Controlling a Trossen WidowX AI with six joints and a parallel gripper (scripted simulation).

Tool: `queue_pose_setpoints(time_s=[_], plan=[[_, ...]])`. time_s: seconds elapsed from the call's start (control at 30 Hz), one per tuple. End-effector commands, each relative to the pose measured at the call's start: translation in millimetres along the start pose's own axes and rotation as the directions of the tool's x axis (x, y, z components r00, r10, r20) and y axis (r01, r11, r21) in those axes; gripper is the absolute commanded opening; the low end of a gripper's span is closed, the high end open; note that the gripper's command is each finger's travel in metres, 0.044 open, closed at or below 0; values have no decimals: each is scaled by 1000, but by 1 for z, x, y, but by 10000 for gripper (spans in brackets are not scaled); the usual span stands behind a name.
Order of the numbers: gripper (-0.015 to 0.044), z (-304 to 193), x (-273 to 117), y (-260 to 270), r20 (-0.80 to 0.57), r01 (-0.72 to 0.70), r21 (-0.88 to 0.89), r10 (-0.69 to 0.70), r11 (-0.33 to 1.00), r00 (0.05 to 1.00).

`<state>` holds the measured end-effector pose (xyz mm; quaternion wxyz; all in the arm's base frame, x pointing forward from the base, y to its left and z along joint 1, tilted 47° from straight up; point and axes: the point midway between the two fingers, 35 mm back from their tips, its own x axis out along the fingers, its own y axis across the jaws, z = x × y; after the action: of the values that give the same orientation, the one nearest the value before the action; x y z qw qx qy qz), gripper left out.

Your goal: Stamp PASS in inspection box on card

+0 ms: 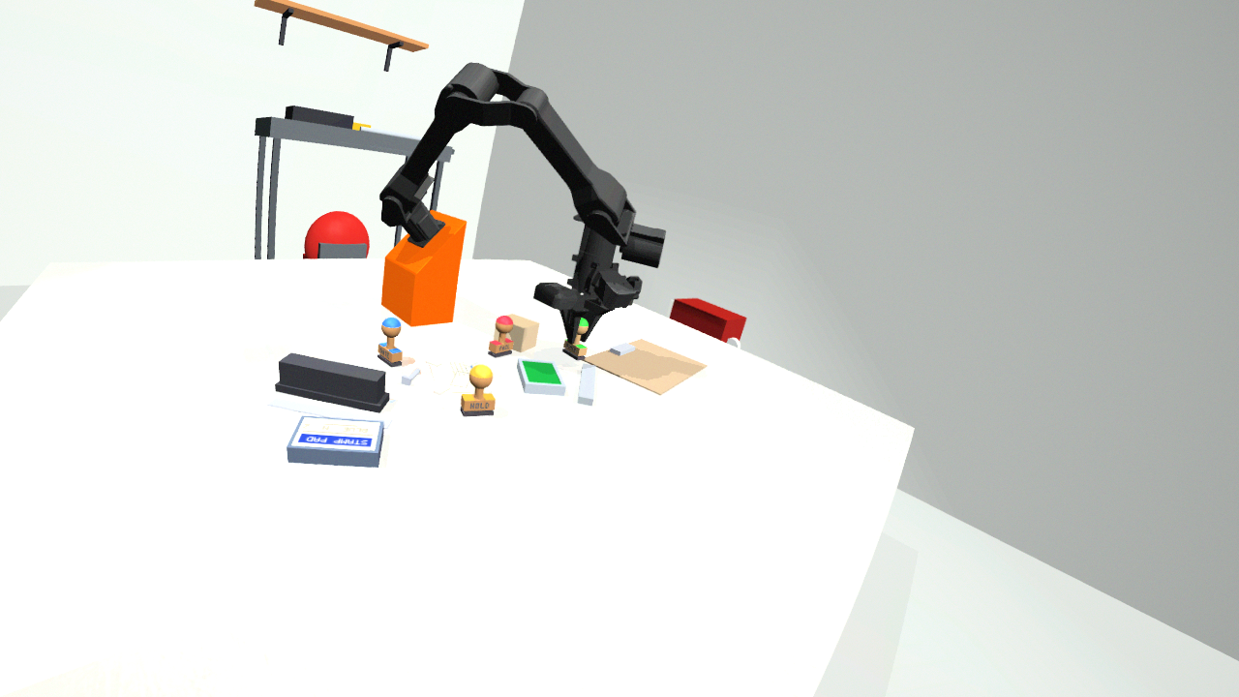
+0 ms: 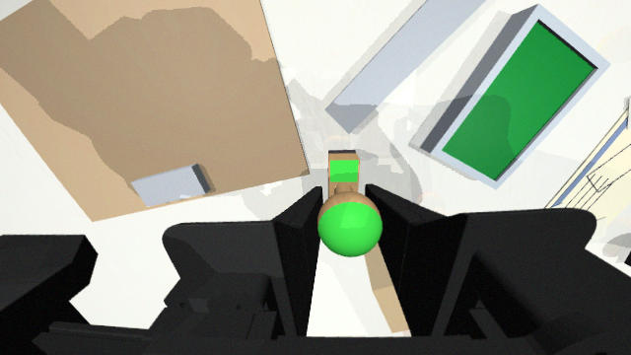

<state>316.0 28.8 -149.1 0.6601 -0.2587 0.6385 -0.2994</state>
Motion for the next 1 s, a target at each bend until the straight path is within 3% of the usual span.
queue_pose_setpoints(time_s=[0.0,0.97], plan=[[0,1,-4,1,3,-7,8,7,1000,1000],[0,2,-18,2,2,-8,8,8,1000,1000]])
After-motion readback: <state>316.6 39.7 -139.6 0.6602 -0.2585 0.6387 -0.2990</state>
